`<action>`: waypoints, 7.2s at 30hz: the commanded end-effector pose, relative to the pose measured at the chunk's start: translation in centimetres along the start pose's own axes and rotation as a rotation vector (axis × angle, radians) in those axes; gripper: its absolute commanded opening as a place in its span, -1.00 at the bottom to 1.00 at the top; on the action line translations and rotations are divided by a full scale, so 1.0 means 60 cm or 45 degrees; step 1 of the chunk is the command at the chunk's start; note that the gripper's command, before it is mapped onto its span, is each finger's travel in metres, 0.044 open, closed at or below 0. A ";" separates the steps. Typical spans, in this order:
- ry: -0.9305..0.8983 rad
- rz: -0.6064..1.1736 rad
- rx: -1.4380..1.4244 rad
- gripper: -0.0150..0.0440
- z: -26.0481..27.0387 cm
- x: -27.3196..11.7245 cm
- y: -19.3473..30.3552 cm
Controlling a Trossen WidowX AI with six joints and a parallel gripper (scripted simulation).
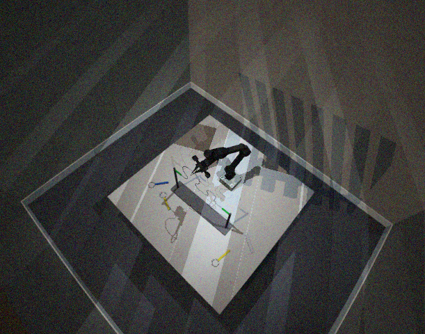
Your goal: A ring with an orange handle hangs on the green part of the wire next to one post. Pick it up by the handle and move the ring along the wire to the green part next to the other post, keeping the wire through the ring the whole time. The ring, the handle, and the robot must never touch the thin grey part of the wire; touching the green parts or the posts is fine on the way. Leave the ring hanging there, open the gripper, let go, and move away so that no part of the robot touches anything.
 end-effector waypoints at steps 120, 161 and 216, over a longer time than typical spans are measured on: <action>0.878 -0.459 -1.687 -1.00 -0.038 -0.012 -0.041; 1.076 -0.556 -2.056 -1.00 -0.047 -0.007 -0.037; 0.413 -0.200 -0.777 -1.00 -0.022 0.114 0.209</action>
Point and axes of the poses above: the point midway between the two fingers, 35 mm back from their tips, its own x axis out along the fingers, its own z axis across the jaws, y = z × x, the point moved 2 cm from there along -x, back along the fingers, and after that the axes turned 15 degrees about x, right-handed, at the moved point
